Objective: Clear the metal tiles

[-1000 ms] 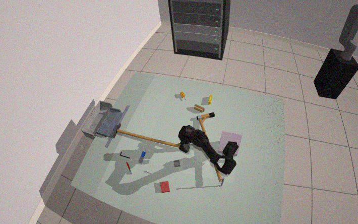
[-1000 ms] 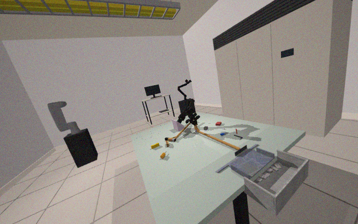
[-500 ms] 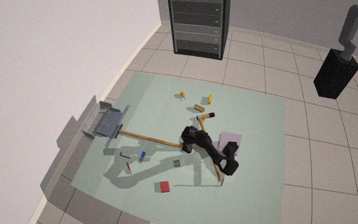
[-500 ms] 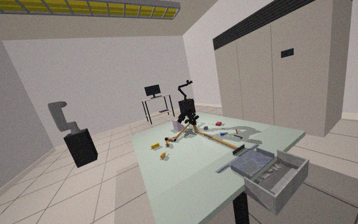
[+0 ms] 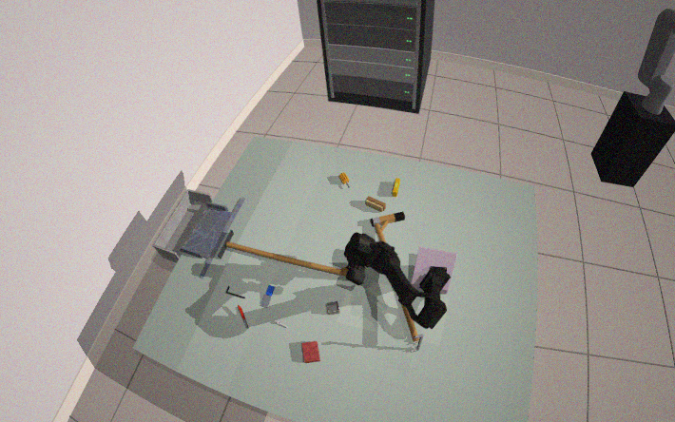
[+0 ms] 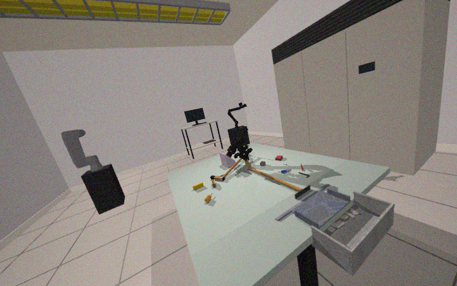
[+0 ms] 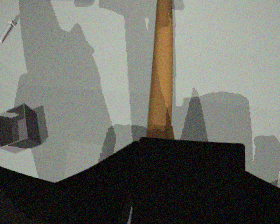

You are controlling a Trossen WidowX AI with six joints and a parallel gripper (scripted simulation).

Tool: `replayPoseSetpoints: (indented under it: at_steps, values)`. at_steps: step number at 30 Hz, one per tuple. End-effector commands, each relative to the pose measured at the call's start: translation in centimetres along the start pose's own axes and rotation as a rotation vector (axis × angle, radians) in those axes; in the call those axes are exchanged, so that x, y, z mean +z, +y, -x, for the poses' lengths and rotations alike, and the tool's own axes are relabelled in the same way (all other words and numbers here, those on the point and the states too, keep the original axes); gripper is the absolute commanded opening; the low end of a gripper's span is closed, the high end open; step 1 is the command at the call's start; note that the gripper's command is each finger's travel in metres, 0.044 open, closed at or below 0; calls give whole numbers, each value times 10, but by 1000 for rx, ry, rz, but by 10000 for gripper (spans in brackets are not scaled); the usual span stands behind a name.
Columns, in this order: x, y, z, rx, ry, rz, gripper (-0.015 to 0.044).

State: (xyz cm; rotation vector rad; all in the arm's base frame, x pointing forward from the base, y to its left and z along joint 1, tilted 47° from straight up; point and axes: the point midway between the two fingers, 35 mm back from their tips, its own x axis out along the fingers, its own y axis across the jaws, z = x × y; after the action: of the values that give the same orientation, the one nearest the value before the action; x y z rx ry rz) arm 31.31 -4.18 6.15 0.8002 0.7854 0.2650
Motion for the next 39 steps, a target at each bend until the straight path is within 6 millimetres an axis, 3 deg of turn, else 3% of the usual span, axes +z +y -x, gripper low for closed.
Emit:
replayPoseSetpoints:
  at_steps: [1,23,39]
  values:
    - [0,-7,2,-4,-7,0,0]
    - [-5,-30,4,-8,-8,-6,0]
    - [13,-33,-9,-9,-10,-7,0]
